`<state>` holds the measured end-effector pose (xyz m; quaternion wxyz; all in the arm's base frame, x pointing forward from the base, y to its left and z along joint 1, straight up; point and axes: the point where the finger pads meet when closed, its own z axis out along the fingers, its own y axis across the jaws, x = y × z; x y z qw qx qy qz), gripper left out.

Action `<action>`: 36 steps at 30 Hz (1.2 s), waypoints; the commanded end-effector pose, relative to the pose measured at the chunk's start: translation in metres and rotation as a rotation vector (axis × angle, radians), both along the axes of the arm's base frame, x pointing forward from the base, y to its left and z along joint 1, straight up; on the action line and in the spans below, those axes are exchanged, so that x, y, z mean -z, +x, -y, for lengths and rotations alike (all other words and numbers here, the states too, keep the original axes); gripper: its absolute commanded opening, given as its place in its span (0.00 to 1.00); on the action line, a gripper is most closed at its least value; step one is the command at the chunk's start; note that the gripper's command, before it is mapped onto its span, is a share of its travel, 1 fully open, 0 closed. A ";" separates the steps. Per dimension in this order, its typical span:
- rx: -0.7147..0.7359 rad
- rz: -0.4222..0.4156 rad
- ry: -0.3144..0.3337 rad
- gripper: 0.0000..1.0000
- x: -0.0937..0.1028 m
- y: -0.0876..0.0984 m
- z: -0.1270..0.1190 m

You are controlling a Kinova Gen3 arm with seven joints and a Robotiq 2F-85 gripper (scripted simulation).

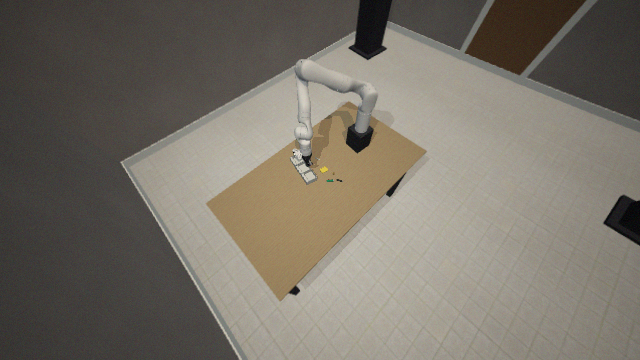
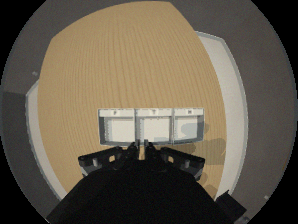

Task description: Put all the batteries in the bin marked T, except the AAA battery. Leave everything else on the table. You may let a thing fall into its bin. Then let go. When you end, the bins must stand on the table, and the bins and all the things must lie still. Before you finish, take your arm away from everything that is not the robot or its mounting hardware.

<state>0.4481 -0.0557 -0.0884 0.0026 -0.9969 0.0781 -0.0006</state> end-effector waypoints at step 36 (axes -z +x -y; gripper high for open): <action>-0.008 0.006 0.002 0.09 0.037 0.011 -0.068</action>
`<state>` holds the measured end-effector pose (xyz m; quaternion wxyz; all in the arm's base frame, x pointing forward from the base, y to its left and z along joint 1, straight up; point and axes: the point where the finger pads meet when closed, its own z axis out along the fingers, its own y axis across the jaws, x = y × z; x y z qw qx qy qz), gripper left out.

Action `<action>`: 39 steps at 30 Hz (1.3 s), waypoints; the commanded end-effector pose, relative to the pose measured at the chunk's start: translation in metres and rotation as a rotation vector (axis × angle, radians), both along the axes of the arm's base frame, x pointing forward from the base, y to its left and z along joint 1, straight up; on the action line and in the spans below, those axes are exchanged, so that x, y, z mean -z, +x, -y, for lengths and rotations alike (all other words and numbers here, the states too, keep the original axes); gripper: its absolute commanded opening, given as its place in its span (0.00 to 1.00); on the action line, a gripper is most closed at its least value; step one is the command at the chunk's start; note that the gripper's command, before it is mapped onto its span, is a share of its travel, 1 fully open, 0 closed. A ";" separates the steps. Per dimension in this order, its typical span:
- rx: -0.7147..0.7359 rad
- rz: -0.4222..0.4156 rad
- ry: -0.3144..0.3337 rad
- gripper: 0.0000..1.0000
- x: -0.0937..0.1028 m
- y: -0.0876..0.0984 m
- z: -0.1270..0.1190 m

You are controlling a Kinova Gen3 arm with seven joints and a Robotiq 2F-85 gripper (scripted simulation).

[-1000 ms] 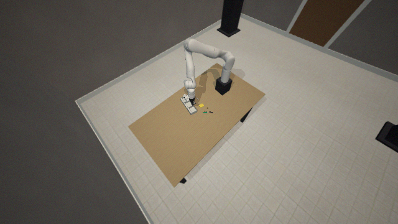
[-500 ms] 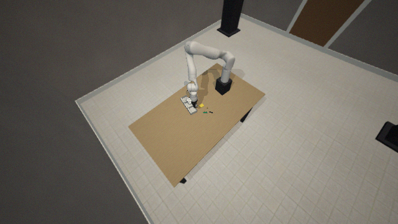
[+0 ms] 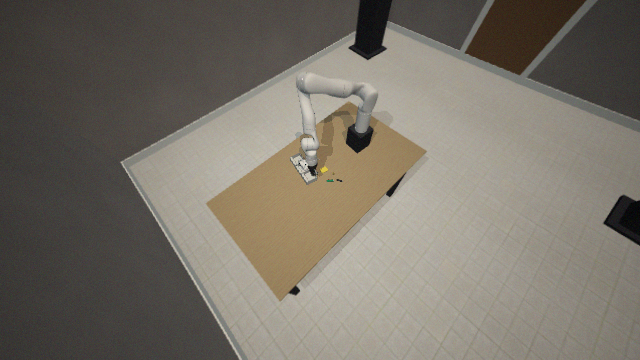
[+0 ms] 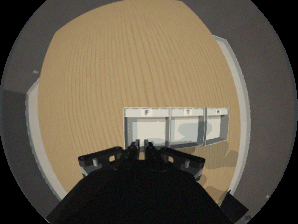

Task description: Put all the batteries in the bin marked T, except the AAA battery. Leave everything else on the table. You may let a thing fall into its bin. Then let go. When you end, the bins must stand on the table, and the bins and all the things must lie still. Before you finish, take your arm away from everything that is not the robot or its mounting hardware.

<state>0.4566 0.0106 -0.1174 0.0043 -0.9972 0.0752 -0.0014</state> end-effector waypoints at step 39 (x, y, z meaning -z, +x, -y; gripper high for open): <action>-0.005 -0.002 -0.002 0.09 0.022 0.000 -0.001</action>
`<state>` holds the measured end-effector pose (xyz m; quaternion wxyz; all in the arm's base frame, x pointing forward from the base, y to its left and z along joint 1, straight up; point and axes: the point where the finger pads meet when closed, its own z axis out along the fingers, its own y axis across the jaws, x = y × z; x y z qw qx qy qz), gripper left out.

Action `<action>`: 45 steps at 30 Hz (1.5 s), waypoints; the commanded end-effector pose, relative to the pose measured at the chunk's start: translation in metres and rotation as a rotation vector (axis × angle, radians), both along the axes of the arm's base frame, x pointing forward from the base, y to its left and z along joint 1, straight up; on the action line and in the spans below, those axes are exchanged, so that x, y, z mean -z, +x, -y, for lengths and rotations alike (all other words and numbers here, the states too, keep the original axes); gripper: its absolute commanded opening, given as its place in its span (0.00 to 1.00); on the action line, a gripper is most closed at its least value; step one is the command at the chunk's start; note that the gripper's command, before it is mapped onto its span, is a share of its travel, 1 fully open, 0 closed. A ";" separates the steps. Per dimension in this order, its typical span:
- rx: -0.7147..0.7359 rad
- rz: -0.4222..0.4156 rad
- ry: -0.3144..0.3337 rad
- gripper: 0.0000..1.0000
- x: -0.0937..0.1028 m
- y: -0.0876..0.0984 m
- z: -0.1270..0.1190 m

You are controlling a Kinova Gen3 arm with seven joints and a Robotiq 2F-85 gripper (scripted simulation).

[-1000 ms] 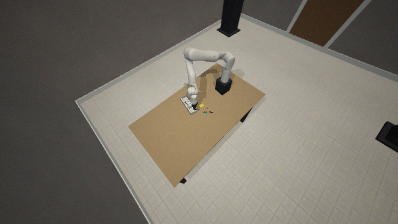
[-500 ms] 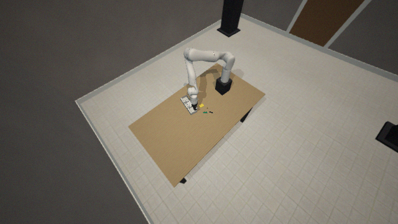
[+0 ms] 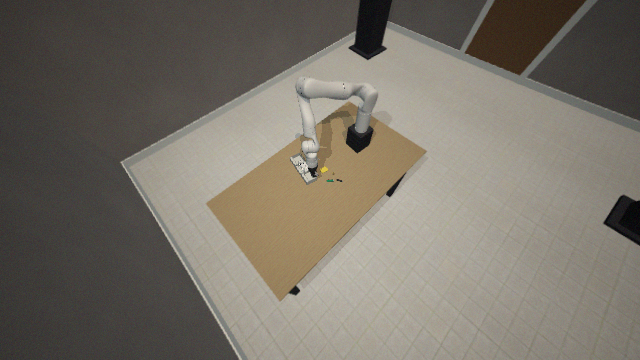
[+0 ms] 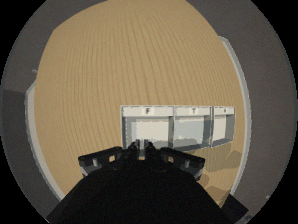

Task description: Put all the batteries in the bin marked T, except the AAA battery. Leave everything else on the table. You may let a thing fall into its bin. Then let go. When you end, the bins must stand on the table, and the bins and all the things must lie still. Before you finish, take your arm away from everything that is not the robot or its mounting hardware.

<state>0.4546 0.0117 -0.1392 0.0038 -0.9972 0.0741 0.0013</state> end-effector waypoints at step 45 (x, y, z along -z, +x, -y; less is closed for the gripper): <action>-0.005 -0.003 -0.002 0.09 -0.045 -0.001 0.001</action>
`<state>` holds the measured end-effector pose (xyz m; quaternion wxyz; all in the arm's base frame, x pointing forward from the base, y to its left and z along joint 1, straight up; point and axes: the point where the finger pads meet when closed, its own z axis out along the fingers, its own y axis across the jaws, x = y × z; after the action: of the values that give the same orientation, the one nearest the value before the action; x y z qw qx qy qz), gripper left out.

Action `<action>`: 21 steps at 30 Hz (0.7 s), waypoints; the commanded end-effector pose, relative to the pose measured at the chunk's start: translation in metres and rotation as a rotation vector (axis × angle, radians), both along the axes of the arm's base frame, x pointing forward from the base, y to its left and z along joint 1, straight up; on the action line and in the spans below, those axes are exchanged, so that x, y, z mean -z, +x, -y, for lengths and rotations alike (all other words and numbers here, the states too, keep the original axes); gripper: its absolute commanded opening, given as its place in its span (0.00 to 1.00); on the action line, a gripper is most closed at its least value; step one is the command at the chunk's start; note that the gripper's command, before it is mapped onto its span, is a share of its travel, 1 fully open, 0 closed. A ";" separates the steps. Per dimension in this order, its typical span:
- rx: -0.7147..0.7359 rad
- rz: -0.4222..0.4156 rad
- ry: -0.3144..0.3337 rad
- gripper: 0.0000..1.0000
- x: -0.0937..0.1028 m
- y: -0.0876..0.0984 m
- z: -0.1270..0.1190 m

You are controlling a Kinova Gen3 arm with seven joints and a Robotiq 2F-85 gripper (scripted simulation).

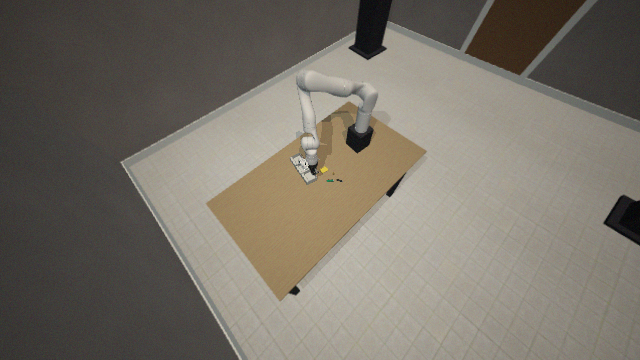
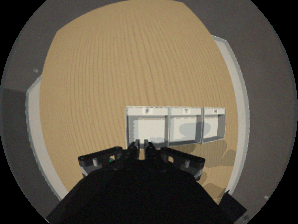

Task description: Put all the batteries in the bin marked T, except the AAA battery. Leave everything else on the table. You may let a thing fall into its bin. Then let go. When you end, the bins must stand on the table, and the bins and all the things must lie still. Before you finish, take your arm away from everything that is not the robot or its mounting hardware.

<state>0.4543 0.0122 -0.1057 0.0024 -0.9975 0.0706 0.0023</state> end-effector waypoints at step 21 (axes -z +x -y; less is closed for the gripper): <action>0.003 0.005 0.002 0.09 -0.113 0.002 0.002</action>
<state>0.4500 0.0177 -0.0217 0.0052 -0.9976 0.0678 0.0092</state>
